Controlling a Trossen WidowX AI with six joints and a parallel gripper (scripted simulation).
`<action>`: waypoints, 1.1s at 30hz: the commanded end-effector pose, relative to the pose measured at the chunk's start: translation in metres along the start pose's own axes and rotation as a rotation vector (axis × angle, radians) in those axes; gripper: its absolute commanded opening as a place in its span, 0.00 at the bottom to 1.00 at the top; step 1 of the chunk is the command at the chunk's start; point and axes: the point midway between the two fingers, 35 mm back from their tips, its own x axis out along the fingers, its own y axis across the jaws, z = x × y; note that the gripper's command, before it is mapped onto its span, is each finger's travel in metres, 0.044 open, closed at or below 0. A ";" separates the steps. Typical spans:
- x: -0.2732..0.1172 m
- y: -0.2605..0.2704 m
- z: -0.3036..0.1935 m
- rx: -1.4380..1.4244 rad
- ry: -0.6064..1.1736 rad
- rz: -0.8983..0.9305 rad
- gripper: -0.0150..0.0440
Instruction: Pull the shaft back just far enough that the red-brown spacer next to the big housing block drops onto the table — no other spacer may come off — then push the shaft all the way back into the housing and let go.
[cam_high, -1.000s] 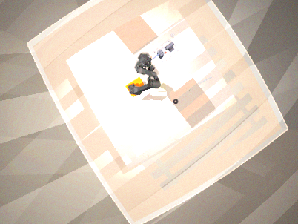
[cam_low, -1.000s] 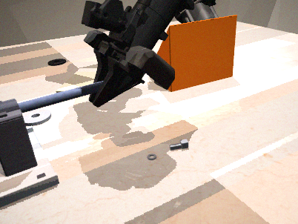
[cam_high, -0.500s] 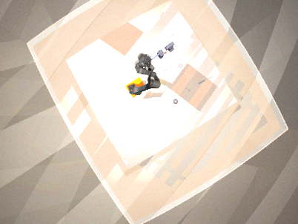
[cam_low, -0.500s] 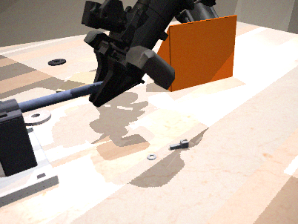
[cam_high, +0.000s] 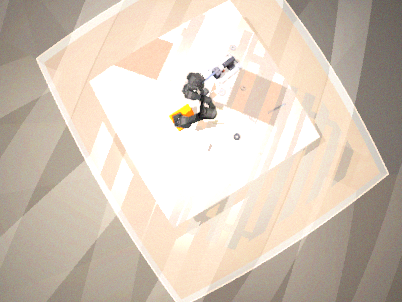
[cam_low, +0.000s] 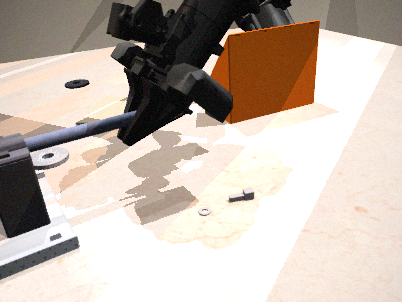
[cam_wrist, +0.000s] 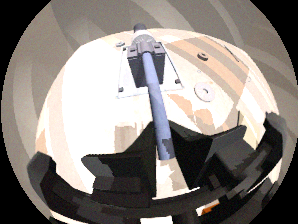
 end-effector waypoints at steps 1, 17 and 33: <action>0.001 0.000 0.003 0.001 -0.004 -0.001 0.25; 0.005 0.000 0.006 0.001 -0.004 -0.001 0.25; 0.009 0.000 0.010 0.001 -0.004 -0.001 0.25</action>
